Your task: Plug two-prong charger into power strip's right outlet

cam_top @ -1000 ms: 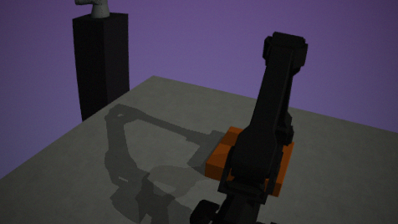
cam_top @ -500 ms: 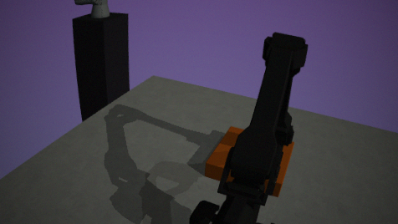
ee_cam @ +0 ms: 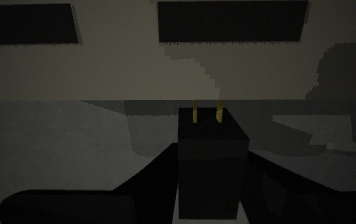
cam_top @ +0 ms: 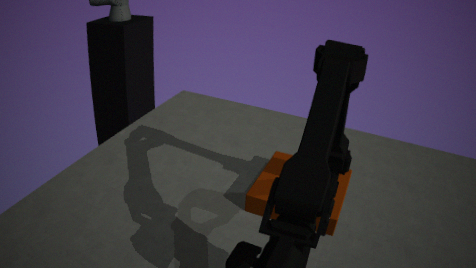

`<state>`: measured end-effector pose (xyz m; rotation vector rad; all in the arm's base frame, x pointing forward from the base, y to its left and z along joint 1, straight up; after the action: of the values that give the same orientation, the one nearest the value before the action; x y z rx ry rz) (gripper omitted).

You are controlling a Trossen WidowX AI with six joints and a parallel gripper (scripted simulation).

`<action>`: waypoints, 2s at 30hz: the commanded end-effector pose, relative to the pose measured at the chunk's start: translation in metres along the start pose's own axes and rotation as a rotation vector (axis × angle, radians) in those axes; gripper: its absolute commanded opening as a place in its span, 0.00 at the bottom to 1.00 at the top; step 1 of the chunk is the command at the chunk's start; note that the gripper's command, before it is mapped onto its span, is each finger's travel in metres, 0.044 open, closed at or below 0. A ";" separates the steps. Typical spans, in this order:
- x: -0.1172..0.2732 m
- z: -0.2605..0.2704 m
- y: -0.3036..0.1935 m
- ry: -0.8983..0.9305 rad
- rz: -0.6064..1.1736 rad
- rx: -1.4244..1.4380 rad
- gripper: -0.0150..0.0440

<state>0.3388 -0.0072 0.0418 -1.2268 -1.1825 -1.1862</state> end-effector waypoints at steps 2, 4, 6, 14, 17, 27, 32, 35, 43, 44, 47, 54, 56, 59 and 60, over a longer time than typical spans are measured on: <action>0.000 0.000 0.002 0.004 0.001 -0.005 0.25; 0.000 0.000 0.002 0.004 0.001 -0.005 0.25; 0.000 0.000 0.002 0.004 0.001 -0.005 0.25; 0.000 0.000 0.002 0.004 0.001 -0.005 0.25; 0.000 0.000 0.002 0.004 0.001 -0.005 0.25; 0.000 0.000 0.005 0.004 0.000 -0.005 0.25; 0.001 0.000 0.007 0.004 0.000 -0.005 0.25; 0.001 0.000 0.008 0.004 0.000 -0.005 0.25; 0.001 0.000 0.010 0.004 0.000 -0.005 0.25; 0.001 0.000 0.011 0.004 0.000 -0.005 0.25; 0.001 -0.001 0.012 0.004 0.000 -0.005 0.25; 0.001 -0.001 0.014 0.004 0.000 -0.005 0.25; 0.001 -0.001 0.015 0.004 0.000 -0.005 0.25; 0.002 -0.001 0.015 0.004 0.000 -0.005 0.25; 0.002 -0.001 0.016 0.004 0.000 -0.005 0.25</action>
<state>0.3516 -0.0079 0.0424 -1.2294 -1.1747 -1.1844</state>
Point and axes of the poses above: the point midway between the two fingers, 35 mm back from their tips, its own x axis back along the fingers, its own z axis across the jaws, y = z × x, the point moved 3 cm from there along x, back along the fingers, and after that the axes turned 4 degrees about x, right-handed, at the moved point
